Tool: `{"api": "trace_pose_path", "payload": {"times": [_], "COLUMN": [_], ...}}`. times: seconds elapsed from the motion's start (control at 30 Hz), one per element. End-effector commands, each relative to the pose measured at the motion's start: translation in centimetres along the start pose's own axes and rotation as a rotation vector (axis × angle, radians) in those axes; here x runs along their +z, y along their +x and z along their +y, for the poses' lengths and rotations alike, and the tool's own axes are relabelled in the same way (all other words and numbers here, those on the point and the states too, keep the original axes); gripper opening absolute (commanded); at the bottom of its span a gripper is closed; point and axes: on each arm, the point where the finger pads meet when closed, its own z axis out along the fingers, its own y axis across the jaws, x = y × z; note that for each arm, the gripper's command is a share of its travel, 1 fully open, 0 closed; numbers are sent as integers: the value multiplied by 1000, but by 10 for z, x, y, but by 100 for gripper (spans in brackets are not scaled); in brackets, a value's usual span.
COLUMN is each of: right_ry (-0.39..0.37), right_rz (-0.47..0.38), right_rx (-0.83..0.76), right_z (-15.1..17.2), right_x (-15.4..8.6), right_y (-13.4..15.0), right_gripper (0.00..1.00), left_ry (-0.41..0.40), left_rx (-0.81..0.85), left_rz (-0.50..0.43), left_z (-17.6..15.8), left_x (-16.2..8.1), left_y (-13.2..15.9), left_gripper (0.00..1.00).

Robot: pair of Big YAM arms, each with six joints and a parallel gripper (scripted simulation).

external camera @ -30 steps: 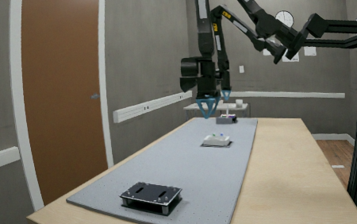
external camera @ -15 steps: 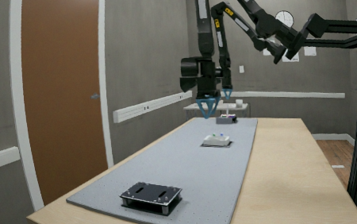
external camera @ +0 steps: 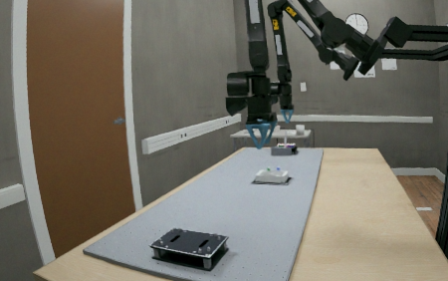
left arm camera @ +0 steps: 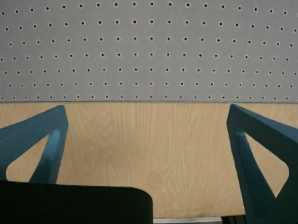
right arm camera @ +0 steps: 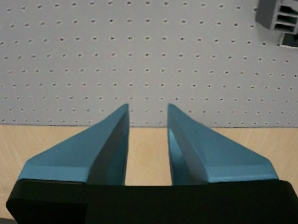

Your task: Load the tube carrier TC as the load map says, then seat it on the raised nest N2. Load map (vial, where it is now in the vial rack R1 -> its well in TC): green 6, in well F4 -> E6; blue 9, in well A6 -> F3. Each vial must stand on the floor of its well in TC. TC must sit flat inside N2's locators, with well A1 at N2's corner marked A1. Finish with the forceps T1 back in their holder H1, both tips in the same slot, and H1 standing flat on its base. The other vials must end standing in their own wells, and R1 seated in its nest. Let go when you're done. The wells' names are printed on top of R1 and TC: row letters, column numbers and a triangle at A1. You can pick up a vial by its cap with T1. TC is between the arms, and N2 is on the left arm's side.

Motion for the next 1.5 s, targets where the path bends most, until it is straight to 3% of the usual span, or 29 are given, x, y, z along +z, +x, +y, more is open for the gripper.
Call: {"api": "trace_pose_path", "payload": {"times": [0.0,0.33,0.77,1.47], "right_ry": [1,0,1,1], "right_rz": [-27,-26,-4,-4], "right_rx": [16,19,16,16], "right_z": [7,43,40,40], "right_x": [-6,-16,-12,-12], "right_y": [-7,6,11,11], "right_gripper": [24,24,24,24], "left_ry": [1,1,1,8], "left_rx": [4,4,4,25], "left_rz": [-2,-2,-2,-4], "left_z": [0,0,0,-77], "left_x": [0,0,0,32], "left_y": [0,0,0,-11], "left_gripper": [100,100,100,100]}}
